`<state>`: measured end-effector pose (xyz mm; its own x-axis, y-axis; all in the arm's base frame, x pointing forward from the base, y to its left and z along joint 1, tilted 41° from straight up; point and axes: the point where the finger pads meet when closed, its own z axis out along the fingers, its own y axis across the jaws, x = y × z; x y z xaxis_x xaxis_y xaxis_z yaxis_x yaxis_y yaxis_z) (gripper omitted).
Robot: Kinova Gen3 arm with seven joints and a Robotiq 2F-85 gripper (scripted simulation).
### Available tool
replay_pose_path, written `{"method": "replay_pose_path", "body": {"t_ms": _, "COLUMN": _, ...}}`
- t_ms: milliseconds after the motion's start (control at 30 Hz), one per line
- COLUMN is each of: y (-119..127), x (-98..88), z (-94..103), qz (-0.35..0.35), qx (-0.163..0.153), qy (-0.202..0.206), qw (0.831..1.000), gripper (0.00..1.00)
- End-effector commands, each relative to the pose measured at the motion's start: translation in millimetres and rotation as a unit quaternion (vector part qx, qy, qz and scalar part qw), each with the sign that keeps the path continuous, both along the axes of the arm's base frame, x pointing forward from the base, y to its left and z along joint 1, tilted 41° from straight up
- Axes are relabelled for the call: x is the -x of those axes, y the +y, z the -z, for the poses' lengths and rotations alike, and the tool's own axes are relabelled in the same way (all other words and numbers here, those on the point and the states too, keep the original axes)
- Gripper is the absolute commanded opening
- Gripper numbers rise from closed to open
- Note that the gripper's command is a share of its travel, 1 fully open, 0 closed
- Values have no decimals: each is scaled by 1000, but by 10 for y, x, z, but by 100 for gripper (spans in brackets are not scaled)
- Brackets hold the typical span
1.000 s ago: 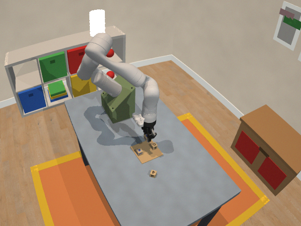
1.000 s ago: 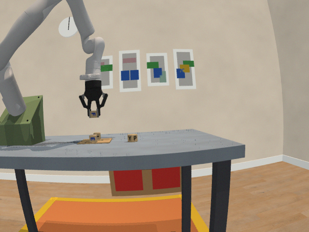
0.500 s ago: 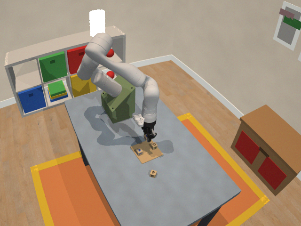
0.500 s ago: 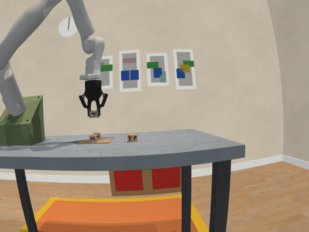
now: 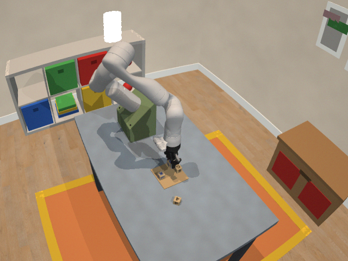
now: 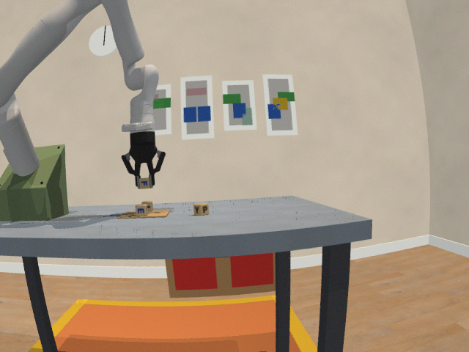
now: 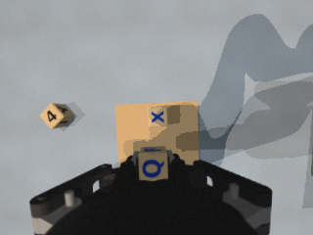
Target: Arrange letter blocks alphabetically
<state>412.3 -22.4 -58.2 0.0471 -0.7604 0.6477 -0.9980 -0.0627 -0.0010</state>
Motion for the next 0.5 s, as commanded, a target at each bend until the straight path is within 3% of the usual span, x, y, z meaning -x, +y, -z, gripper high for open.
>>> {"method": "replay_pose_path", "body": {"t_ms": 0, "y": -121, "x": 48, "z": 124, "qz": 3, "qx": 5, "qy": 7, "qw": 1000, "gripper": 26}}
{"method": "replay_pose_path", "body": {"t_ms": 233, "y": -331, "x": 44, "z": 370, "qz": 3, "qx": 5, "qy": 7, "qw": 1000, "gripper": 26}}
{"method": "replay_pose_path", "body": {"t_ms": 467, "y": -419, "x": 42, "z": 473, "qz": 3, "qx": 5, "qy": 7, "qw": 1000, "gripper": 26}}
